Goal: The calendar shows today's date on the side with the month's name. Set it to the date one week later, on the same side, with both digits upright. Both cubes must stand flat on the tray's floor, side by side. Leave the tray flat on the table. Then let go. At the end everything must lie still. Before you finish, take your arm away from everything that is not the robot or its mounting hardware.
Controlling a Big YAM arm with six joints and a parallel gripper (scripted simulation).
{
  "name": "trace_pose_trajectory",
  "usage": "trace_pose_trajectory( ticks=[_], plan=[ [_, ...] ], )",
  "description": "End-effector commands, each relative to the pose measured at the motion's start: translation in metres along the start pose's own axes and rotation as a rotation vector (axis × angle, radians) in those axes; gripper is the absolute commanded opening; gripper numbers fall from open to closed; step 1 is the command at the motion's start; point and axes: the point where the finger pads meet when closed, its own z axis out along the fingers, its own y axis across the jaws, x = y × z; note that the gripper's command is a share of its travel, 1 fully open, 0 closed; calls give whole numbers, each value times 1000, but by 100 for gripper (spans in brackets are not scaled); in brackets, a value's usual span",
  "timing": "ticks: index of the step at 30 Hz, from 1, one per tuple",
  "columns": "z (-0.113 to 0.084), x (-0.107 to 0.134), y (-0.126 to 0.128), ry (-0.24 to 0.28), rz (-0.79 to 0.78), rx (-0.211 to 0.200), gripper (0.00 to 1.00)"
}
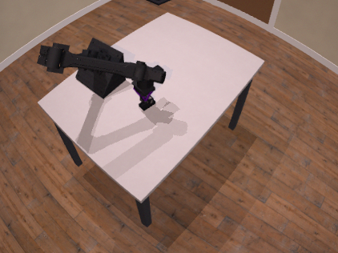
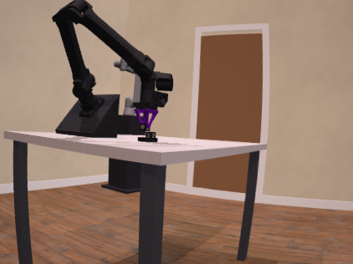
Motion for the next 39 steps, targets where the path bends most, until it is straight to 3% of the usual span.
trace_pose_trajectory(
  ticks=[1,17,39],
  plan=[
    [-5,-1,-17,-14,21,26,25],
    [9,0,-1,0,-2,-2,25],
    [25,0,-1,1,-2,-3,25]
  ],
)
